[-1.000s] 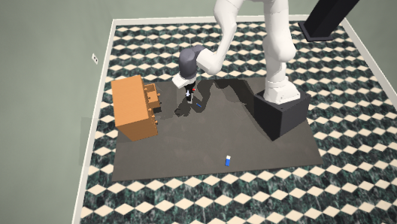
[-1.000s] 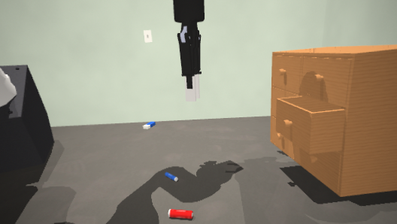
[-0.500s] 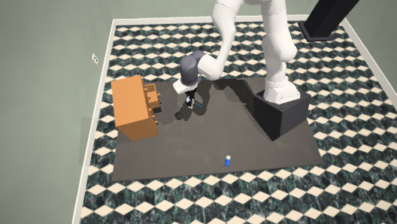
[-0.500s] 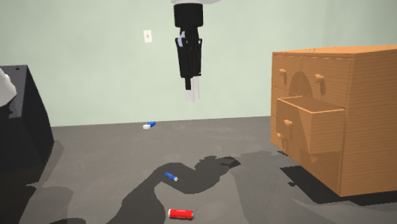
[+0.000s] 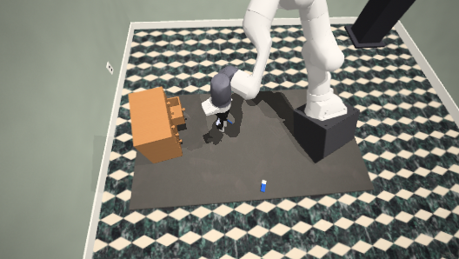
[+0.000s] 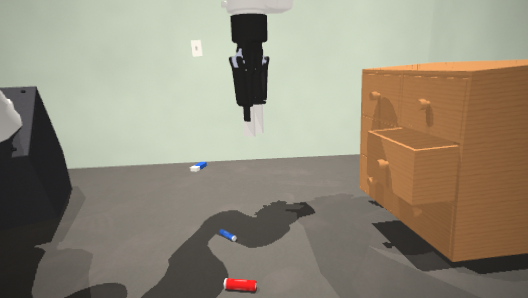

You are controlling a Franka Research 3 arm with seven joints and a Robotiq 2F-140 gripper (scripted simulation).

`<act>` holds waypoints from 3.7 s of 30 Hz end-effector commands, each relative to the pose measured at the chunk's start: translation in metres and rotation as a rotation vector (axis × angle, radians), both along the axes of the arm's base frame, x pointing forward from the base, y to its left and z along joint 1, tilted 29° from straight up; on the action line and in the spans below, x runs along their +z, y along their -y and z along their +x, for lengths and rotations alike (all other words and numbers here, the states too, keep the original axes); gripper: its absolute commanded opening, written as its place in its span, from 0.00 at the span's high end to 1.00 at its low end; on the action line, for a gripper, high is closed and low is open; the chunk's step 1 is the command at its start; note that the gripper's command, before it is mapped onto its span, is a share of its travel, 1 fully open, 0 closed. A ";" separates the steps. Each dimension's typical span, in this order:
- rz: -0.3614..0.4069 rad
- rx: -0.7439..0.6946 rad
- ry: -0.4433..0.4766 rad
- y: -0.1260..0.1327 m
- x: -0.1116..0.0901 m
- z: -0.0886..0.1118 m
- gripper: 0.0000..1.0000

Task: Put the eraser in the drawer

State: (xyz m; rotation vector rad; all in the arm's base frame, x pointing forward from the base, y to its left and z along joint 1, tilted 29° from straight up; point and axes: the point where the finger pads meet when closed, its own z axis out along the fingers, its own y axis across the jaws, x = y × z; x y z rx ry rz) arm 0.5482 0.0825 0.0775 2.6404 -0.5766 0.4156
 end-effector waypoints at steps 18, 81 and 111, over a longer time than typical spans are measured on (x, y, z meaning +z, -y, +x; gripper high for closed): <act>0.050 -0.255 0.150 -0.042 -0.041 -0.009 0.72; 0.181 -0.756 0.416 -0.150 -0.166 -0.080 0.72; 0.233 -0.944 0.510 -0.182 -0.213 -0.119 0.72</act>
